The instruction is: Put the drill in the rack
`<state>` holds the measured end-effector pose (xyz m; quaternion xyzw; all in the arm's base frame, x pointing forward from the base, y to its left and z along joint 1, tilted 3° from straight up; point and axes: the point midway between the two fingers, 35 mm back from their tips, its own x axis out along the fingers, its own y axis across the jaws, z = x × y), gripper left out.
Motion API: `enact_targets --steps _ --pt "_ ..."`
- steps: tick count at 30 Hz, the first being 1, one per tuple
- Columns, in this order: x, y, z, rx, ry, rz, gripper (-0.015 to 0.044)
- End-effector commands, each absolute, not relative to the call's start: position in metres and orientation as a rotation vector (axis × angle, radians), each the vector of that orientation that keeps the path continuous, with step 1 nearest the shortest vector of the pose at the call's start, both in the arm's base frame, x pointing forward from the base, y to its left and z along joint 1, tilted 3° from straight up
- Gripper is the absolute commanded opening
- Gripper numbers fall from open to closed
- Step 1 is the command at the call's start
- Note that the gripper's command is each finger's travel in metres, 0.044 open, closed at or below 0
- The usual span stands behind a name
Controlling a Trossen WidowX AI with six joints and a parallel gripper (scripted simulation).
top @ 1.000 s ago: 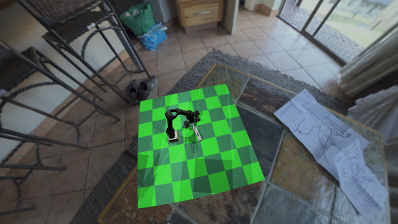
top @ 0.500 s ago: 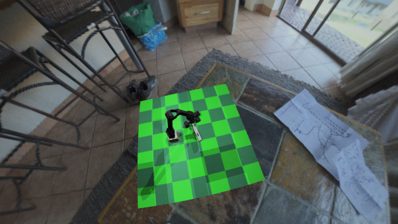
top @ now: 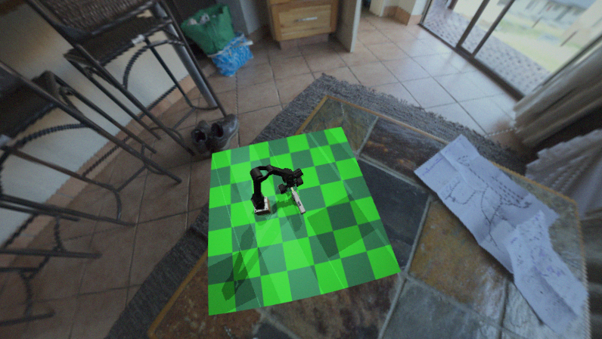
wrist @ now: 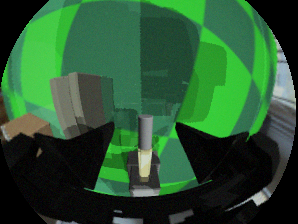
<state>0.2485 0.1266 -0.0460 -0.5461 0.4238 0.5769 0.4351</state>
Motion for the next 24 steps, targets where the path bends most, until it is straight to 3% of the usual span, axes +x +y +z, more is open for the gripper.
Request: enact_targets --steps 1,12,19,24 --pt "0.2486 0.1268 -0.0458 -1.36 1.055 1.436 0.0335" --pt "0.2486 0.1268 -0.0458 -1.36 1.055 1.436 0.0046" --pt "0.2486 0.1268 -0.0458 -1.36 1.055 1.436 0.0" --pt "0.247 0.1265 -0.0441 -1.365 1.059 1.439 0.0"
